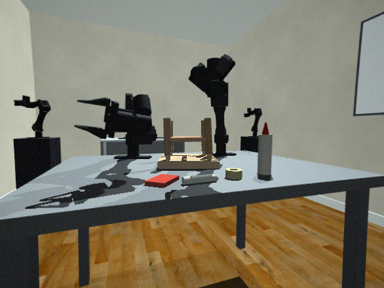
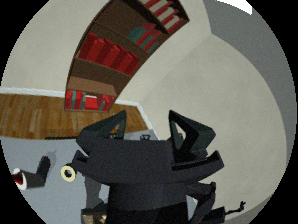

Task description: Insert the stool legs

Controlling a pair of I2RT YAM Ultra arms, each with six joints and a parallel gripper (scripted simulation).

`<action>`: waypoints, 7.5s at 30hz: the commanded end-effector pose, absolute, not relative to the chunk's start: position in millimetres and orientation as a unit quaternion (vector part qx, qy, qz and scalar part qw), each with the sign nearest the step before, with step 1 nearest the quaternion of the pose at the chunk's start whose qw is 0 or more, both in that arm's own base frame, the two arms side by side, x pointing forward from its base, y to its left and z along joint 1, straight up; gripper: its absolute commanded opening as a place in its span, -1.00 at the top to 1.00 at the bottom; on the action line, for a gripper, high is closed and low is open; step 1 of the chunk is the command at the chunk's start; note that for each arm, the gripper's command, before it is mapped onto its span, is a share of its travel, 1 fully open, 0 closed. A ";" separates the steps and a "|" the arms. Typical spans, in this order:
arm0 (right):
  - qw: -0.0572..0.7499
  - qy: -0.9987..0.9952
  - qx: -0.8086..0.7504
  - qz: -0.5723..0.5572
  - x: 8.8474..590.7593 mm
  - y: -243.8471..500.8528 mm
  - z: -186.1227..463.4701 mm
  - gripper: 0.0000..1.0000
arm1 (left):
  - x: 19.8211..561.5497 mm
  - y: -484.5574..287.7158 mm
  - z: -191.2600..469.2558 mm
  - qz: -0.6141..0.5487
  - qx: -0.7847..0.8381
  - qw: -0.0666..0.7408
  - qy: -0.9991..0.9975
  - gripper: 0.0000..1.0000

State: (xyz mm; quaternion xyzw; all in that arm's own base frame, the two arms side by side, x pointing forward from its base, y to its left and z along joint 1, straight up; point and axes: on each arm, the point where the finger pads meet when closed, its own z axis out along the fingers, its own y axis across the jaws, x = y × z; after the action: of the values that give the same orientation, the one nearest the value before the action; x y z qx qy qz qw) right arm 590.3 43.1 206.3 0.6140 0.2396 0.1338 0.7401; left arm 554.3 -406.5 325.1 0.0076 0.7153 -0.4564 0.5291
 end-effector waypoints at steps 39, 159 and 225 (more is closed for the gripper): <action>0.773 0.487 0.383 0.139 618.7 144.5 275.6 -0.38 | 507.5 -375.8 310.6 -0.323 0.187 0.503 0.780 -0.38; 0.402 0.548 -0.604 0.417 222.2 410.8 268.7 -0.38 | 150.5 -202.8 207.7 -0.247 0.785 0.180 0.538 -0.38; 0.381 0.561 -0.605 0.418 223.7 412.0 209.4 -0.38 | 148.7 -200.6 182.8 -0.263 0.779 0.139 0.551 0.45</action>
State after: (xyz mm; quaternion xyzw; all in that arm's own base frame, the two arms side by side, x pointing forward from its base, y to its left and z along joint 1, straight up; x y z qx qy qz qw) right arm 228.3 410.3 211.4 -0.6030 0.5688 0.4114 0.3791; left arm 157.5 -200.5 195.7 0.7843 0.5447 -0.2430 0.1707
